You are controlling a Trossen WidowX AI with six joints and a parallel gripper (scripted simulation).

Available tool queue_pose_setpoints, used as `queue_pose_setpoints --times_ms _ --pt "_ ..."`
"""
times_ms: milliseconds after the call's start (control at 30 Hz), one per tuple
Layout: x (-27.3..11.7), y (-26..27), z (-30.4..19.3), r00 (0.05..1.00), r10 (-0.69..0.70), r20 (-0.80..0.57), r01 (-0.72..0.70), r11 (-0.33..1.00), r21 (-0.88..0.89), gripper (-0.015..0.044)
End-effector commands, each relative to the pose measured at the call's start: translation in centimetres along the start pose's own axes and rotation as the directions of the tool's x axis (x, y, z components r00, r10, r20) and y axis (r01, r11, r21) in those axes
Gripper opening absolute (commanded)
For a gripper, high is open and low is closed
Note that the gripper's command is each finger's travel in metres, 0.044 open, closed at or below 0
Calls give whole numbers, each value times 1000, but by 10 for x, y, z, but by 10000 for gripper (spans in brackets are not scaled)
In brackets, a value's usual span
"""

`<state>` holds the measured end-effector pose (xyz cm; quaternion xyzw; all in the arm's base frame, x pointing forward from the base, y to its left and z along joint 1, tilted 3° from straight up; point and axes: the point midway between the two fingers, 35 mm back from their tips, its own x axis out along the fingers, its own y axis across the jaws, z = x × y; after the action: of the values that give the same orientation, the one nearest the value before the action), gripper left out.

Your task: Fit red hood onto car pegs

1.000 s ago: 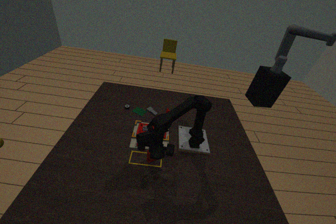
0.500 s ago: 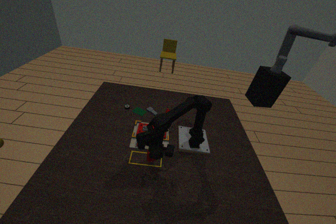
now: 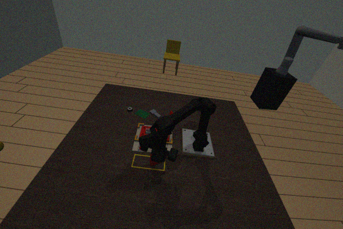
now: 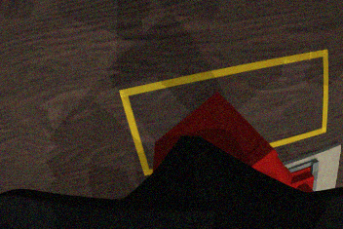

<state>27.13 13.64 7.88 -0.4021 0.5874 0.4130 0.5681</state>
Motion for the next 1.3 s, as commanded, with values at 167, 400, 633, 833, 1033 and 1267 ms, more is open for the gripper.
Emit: queue_pose_setpoints --times_ms 167,400,633,833,1033,1267 --pt "-1 -2 -1 1000 -6 -3 6 999 48 0" --pt "-1 -2 -1 1000 -6 -3 6 996 84 0" --pt "-1 -2 -1 1000 -6 -3 6 993 120 0" --pt "-1 -3 -1 1000 -6 -3 6 988 151 0" --pt "-1 -3 -2 1000 -6 -3 7 983 182 0" --pt "-1 -3 -2 1000 -6 -3 7 976 218 0"
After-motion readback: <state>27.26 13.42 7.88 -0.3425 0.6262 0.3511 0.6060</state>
